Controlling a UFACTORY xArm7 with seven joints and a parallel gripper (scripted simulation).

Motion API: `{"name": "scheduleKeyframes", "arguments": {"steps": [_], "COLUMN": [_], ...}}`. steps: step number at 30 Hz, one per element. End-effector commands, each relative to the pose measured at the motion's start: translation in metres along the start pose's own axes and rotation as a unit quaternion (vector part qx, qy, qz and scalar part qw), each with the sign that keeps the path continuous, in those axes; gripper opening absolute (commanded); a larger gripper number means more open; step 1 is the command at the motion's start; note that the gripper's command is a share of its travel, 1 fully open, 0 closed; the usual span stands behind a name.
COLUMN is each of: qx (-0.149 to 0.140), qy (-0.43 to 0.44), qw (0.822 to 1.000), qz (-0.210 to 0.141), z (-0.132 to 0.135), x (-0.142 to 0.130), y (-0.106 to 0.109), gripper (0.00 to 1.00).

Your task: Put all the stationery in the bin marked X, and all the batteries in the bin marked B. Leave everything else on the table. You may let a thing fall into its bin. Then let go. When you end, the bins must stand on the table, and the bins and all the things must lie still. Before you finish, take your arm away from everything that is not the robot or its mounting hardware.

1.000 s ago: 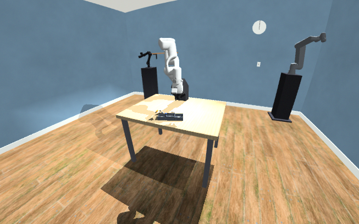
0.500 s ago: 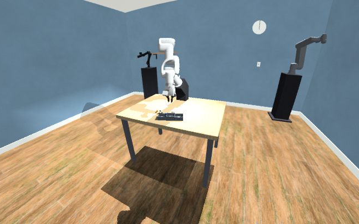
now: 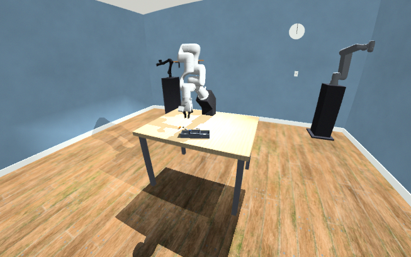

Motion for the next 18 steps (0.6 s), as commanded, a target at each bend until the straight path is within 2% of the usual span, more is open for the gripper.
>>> {"name": "scheduleKeyframes", "arguments": {"steps": [1,12,14,15,18], "qx": [0.018,0.018,0.018,0.018,0.018], "qy": [0.004,0.004,0.004,0.004,0.004], "qw": [1.000,1.000,1.000,1.000,1.000], "qz": [0.002,0.002,0.002,0.002,0.002], "z": [0.045,0.113,0.113,0.130,0.130], "x": [0.003,-0.001,-0.001,0.001,0.003], "y": [-0.024,-0.046,-0.046,-0.055,-0.055], "gripper": [0.28,0.28,0.28,0.28,0.28]}}
Point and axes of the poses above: the point where the finger pads meet when closed, its own y axis back along the fingers, its own z axis across the jaws, x = y × z, the point moved 9 cm from there along y, back along the fingers, and after that the axes turned 12 degrees about -y, right-handed, at the moved point
